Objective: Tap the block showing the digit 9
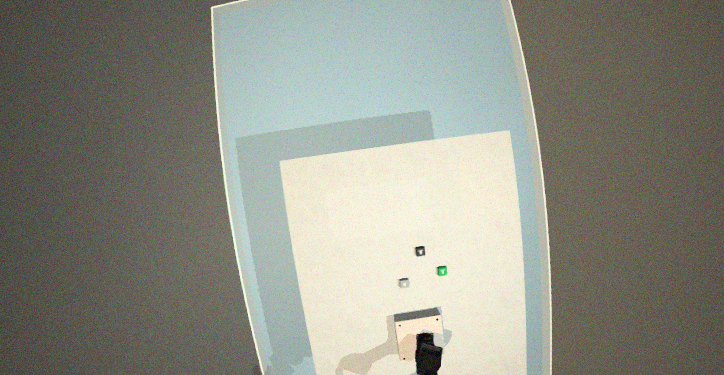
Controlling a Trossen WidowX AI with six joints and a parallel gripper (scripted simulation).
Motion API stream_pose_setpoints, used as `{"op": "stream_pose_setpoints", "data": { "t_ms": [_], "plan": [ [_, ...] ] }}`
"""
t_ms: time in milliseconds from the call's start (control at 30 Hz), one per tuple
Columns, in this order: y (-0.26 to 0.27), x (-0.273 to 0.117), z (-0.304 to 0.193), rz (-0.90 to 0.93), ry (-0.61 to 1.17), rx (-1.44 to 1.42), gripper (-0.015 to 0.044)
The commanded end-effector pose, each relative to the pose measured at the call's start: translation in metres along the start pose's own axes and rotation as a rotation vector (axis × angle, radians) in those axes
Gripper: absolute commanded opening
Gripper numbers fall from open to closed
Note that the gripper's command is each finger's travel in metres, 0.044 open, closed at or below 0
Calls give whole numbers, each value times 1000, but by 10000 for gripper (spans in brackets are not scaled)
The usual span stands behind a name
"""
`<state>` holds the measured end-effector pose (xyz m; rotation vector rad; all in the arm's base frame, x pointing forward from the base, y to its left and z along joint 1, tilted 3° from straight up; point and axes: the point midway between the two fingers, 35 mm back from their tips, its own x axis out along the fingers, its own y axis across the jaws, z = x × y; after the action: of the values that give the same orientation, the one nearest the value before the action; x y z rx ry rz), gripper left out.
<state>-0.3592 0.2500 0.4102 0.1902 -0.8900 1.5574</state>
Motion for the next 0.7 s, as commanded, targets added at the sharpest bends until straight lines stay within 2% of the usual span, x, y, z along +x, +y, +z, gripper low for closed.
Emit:
{"op": "stream_pose_setpoints", "data": {
  "t_ms": [0,167,367,533,667],
  "plan": [
    [-1,2,-3,0,3,-7,400],
    [-27,45,-76,-7,111,-174,400],
    [-82,79,-172,-11,287,-345,400],
    [-143,86,-250,-16,463,-450,400],
    [-199,77,-306,-27,618,-508,400]
  ]
}}
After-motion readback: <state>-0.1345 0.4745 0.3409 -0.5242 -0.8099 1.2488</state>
